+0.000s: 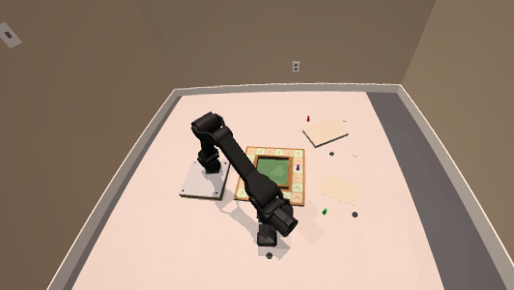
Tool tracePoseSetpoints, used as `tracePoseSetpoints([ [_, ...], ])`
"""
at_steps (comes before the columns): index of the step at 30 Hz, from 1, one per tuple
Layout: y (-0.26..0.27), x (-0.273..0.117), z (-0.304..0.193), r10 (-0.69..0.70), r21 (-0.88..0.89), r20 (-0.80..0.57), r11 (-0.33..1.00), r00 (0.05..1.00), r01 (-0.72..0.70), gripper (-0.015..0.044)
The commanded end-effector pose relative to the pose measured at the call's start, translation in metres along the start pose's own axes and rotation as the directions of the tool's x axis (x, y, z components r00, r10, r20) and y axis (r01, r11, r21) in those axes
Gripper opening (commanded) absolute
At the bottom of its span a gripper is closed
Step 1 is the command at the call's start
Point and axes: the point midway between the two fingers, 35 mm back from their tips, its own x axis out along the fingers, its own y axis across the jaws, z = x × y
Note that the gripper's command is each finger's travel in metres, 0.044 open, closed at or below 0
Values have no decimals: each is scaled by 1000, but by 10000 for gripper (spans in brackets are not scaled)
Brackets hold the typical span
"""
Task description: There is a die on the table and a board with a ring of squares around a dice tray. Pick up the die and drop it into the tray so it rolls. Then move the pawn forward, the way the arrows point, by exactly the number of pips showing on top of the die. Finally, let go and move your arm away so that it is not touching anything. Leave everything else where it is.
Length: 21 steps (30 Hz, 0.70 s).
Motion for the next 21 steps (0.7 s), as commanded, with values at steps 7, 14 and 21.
tracePoseSetpoints([
  [7, -3, -14, 0, -4, 3, -4, 1000, 1000, 4, 0],
  [14, -7, -57, 0, -4, 3, -4, 1000, 1000, 4, 0],
  [21, -6, -100, -5, -4, 3, -4, 1000, 1000, 4, 0],
])
